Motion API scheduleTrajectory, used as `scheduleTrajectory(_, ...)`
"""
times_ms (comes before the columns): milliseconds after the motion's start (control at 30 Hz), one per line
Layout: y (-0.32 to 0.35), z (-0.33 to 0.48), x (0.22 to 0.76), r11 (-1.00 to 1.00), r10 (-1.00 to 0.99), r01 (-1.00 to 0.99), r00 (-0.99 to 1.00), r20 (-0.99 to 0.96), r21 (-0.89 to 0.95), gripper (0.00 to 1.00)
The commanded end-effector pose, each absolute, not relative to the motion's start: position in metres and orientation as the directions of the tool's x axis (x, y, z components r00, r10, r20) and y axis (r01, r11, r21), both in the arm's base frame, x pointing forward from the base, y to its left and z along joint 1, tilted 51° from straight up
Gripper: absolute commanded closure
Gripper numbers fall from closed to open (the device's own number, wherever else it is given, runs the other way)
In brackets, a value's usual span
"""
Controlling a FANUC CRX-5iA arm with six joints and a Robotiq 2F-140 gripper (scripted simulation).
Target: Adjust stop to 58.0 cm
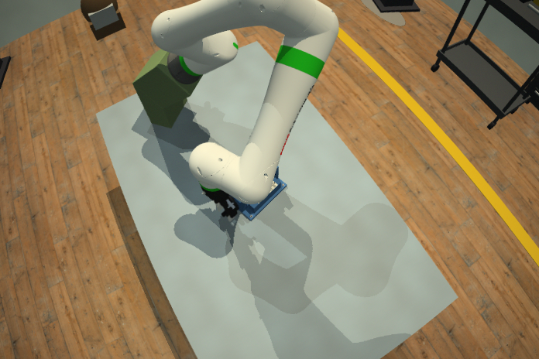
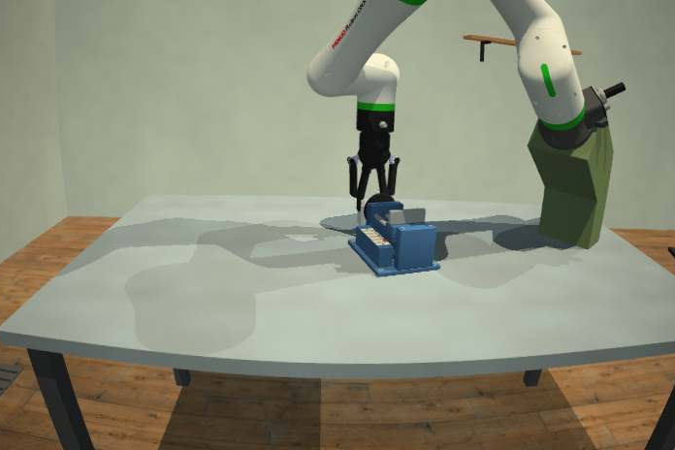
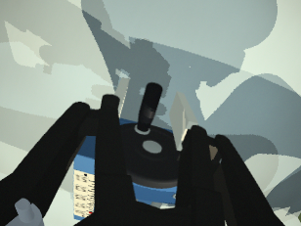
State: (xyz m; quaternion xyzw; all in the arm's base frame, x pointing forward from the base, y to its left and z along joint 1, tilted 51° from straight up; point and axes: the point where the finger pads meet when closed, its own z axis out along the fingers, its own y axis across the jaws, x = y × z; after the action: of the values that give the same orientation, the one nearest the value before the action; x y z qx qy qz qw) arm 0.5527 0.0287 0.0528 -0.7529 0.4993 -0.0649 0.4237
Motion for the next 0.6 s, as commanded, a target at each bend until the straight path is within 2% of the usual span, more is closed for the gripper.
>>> scheduleTrajectory(0,0.0284,0.0528,0.5528,-0.142,-0.807,-0.697,0.493,-0.325,-0.703,0.67)
scheduleTrajectory(67,0.0284,0.0528,0.5528,-0.142,-0.807,-0.697,0.493,-0.325,-0.703,0.67)
scheduleTrajectory(100,0.0284,0.0528,0.5528,-0.142,-0.807,-0.697,0.493,-0.325,-0.703,0.96)
scheduleTrajectory(567,0.0284,0.0528,0.5528,-0.142,-0.807,-0.697,0.493,-0.325,-0.703,0.96)
